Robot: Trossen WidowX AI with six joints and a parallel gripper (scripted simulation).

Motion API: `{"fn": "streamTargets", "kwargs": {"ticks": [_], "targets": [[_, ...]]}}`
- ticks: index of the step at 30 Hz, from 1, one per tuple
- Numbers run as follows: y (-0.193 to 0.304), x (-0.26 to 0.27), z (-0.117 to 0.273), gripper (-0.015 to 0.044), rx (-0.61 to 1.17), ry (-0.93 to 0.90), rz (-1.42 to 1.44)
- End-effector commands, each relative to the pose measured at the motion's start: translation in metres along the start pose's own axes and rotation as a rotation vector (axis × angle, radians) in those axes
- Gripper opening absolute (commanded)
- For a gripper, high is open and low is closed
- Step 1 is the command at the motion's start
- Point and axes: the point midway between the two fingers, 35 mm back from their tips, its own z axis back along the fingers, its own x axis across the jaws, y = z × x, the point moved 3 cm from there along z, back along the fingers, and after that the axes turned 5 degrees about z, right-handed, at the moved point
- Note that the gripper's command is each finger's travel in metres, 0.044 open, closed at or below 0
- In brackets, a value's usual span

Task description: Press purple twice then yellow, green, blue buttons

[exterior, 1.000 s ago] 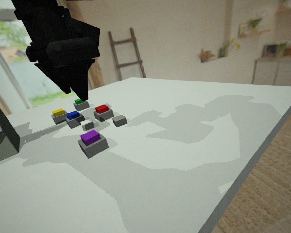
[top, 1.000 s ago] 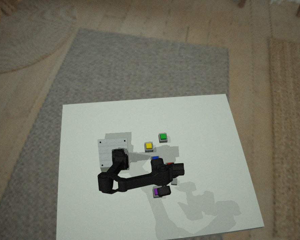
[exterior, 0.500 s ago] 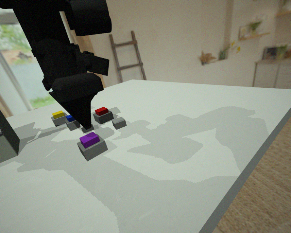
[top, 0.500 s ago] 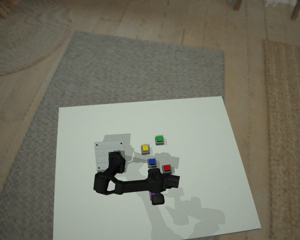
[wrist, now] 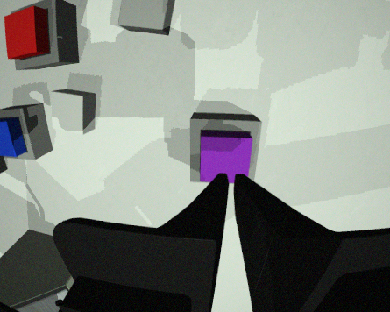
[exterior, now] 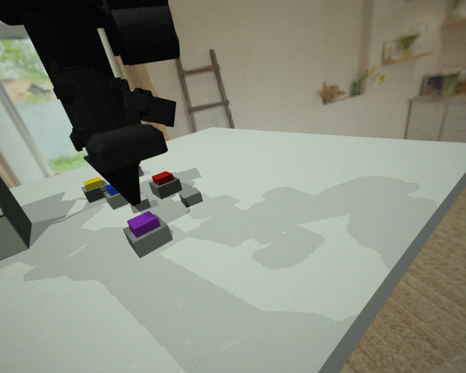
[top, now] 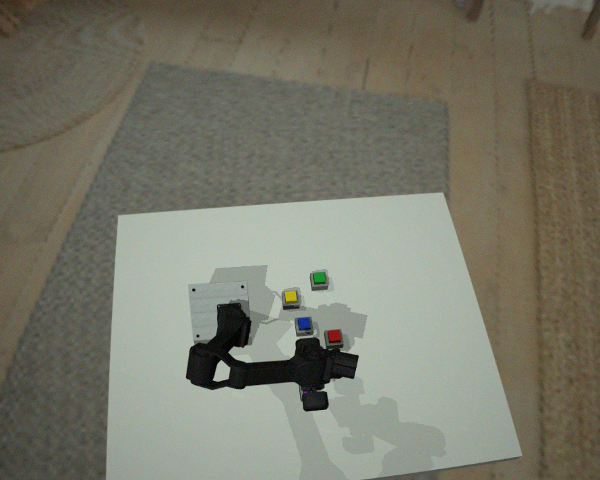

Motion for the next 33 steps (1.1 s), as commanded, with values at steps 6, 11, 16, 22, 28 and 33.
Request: {"fn": "streamTargets", "kwargs": {"ticks": [6,11,16,22,28,33], "targets": [[-0.001,0.001,-0.011,0.002,-0.002,-0.005,0.002],[-0.001,0.001,-0.019,0.002,-0.002,-0.004,0.002],[0.0,0.001,-0.027,0.002,-0.002,-0.003,0.002],[0.0,0.001,-0.033,0.002,-0.002,-0.002,0.002],[0.0,0.001,-0.033,0.002,-0.002,-0.002,0.002],[0.0,0.001,-0.033,0.002,-0.002,-0.002,0.002]]}}
